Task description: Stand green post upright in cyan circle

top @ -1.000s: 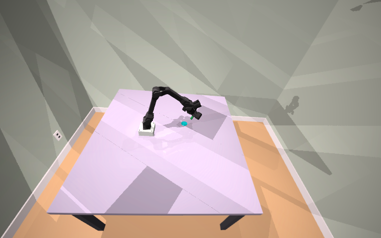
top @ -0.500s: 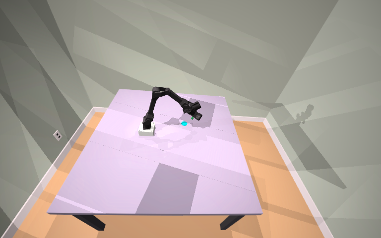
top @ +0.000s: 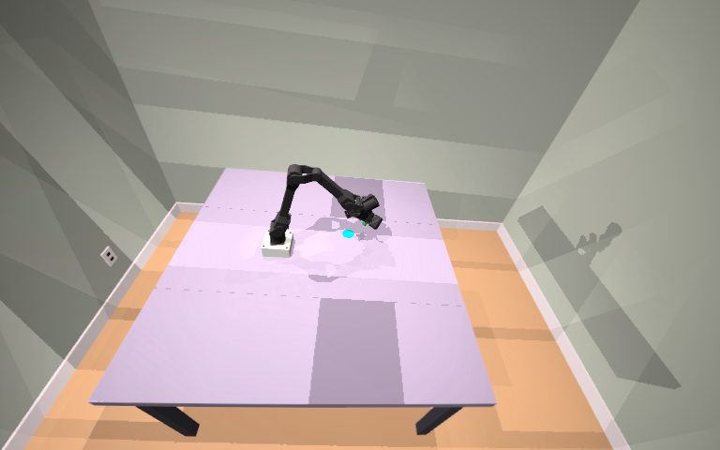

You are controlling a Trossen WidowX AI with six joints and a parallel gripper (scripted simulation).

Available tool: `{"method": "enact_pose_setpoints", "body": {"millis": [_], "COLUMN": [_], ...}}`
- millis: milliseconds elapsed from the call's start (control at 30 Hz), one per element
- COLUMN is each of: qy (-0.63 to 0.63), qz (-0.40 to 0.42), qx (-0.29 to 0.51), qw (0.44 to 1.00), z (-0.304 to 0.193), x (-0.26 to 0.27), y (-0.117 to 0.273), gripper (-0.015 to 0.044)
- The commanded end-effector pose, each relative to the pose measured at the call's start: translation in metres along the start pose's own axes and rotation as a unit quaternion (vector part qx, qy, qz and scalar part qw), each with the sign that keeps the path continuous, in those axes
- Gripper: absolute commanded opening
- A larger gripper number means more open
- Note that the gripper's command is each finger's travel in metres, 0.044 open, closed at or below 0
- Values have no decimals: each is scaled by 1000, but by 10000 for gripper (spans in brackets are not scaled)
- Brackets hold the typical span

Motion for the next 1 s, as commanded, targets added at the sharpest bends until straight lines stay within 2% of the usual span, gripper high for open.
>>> {"method": "enact_pose_setpoints", "body": {"millis": [0, 967], "qy": [-3, -5], "qz": [2, 11], "qx": [-16, -101], "qw": [1000, 995], "z": [1, -2], "x": [-1, -4], "y": [1, 10], "gripper": [23, 23]}}
Point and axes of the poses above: the point midway between the two fingers, 35 mm back from their tips, its own y axis back along the fingers, its own x axis across the jaws, z = x × y, the point moved 1 cm from there along y, back along the fingers, and after that the axes turned 3 degrees about y, right-handed, at the moved point
